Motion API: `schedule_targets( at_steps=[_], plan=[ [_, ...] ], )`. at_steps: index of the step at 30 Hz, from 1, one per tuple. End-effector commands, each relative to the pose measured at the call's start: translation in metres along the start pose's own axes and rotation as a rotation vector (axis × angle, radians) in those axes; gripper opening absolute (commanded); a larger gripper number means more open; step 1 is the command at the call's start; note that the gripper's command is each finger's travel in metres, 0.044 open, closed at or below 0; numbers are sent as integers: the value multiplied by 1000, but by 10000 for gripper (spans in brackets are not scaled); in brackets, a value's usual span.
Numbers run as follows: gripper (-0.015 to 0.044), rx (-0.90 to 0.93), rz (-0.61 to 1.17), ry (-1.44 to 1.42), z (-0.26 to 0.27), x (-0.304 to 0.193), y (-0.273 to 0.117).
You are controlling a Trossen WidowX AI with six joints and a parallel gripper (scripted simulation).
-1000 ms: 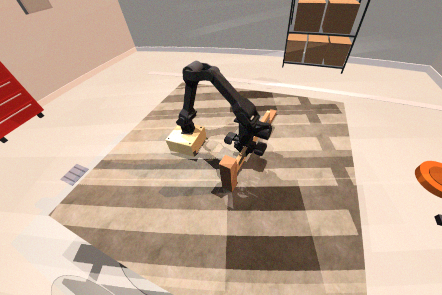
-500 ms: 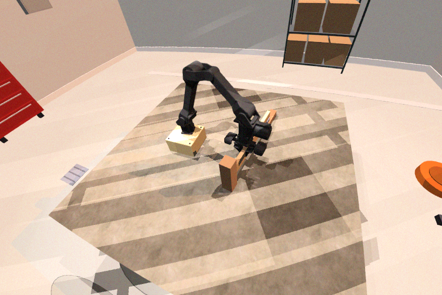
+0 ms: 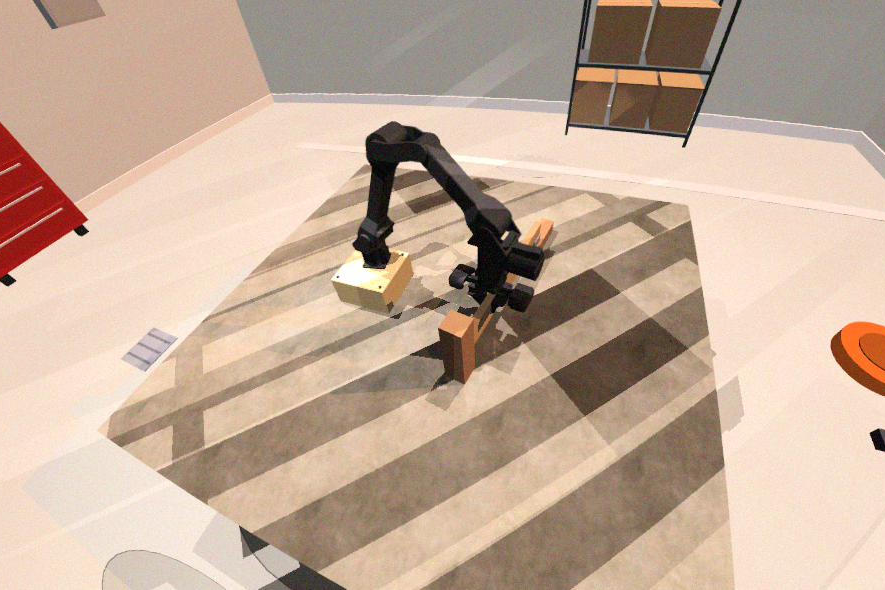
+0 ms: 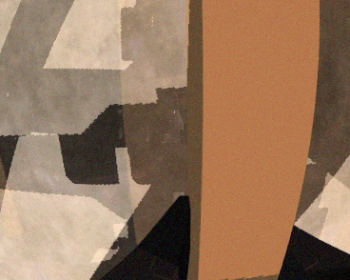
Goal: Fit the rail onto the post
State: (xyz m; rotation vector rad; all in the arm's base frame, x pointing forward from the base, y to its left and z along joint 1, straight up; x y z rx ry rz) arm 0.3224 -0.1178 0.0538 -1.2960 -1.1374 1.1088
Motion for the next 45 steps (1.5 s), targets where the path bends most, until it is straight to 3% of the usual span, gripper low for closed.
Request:
schedule_targets(
  at_steps=[1,45],
  plan=[
    [0,-4,-2,2,0,-1,-1],
    [0,-4,-1,2,0,-6,-4]
  ],
)
Point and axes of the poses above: the point midway between the two fingers, 35 mm back from their tips, its own y axis out along the fingers, its own z axis across the jaws, x = y × z, the point moved 4 cm from there along -y, back along the fingers, and after that the axes turned 13 degrees about -y, right-handed, at the moved point
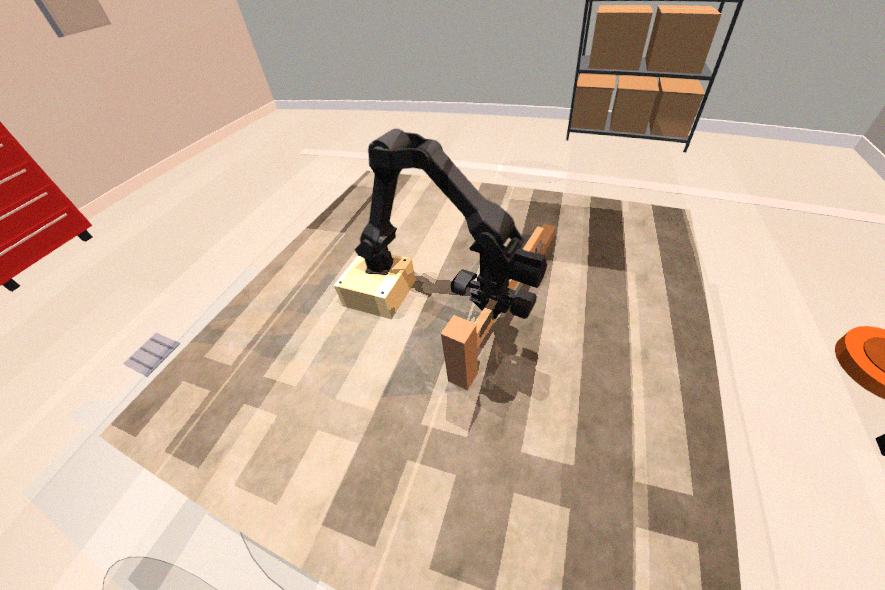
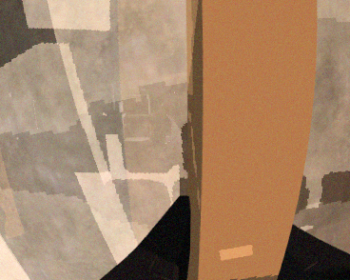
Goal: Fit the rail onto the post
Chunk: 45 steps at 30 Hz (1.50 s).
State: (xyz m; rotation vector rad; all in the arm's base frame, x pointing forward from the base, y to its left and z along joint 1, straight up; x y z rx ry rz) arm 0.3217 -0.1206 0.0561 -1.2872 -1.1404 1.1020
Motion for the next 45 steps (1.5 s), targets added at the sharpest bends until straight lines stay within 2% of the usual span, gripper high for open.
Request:
schedule_targets(
  at_steps=[1,45],
  plan=[
    [0,-6,9,1,-1,-3,-2],
    [0,-6,9,1,0,-5,2]
  ],
)
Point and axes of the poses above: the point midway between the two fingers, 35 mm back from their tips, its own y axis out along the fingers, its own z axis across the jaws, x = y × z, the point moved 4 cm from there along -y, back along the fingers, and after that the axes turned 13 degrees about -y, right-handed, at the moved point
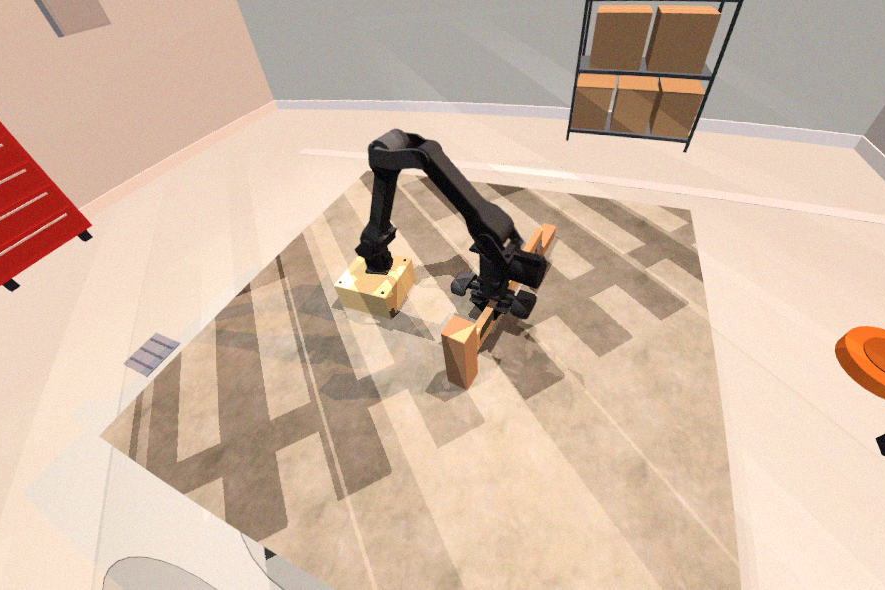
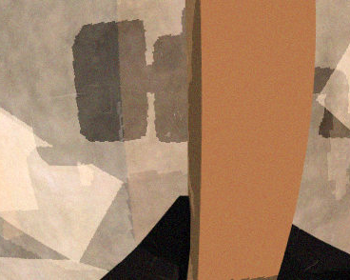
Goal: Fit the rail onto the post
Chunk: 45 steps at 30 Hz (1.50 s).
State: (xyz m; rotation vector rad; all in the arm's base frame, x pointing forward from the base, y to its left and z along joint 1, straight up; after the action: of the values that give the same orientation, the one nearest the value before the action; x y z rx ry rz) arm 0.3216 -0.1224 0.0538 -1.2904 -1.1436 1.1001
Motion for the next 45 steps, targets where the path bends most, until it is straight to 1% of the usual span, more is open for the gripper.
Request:
schedule_targets(
  at_steps=[1,45],
  plan=[
    [0,-2,9,1,0,-3,-1],
    [0,-2,9,1,1,-5,-4]
  ],
)
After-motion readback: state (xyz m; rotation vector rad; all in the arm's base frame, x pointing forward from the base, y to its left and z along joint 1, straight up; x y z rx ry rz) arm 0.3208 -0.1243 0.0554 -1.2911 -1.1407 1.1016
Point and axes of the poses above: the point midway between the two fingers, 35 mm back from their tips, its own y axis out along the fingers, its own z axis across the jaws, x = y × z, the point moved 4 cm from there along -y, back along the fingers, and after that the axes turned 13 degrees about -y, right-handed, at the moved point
